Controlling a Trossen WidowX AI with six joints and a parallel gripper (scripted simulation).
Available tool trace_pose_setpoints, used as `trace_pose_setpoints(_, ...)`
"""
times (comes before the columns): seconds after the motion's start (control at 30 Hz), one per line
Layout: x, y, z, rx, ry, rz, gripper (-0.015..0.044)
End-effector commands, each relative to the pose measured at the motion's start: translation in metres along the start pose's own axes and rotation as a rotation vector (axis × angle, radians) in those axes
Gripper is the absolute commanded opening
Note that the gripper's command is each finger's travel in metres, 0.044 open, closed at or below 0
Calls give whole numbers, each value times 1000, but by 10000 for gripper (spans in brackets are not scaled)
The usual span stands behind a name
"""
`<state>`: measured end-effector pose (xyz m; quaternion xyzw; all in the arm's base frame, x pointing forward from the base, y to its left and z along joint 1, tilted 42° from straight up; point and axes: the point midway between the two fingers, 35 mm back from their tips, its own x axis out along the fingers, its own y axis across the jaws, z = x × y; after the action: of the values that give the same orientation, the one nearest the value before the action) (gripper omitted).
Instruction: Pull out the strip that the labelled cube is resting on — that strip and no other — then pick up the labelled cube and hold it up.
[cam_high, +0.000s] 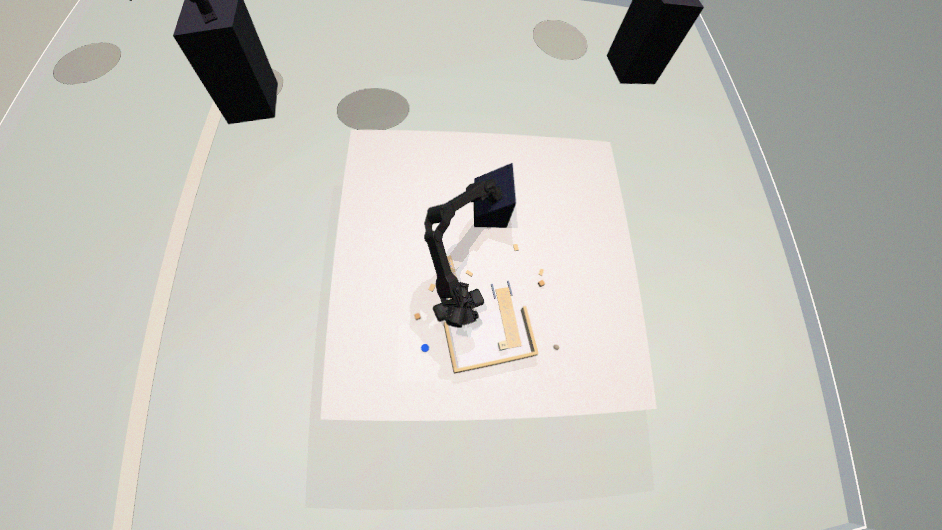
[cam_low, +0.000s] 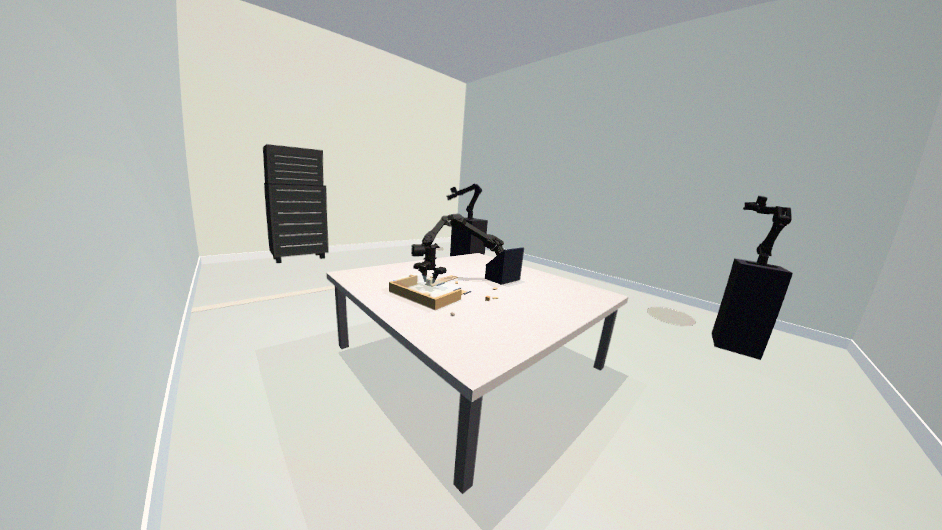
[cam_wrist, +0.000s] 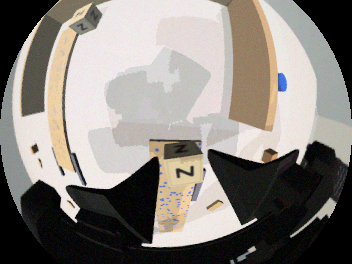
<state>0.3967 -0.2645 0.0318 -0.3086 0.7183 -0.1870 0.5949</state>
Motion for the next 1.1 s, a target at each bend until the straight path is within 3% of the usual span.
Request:
trace_pose_setpoints(0.0,2,2,-1,-8,2,7,250)
trace_pose_setpoints(0.27,2,2,-1,-8,2,7,250)
trace_pose_setpoints(0.33,0,0,0,0,0,0,198)
trace_pose_setpoints(0.73,0,0,0,0,0,0,118)
trace_pose_setpoints(0.9,-4,3,-3,-1,0,1,0)
trace_pose_setpoints(1.07,-17,14,-14,-4,1,5,0)
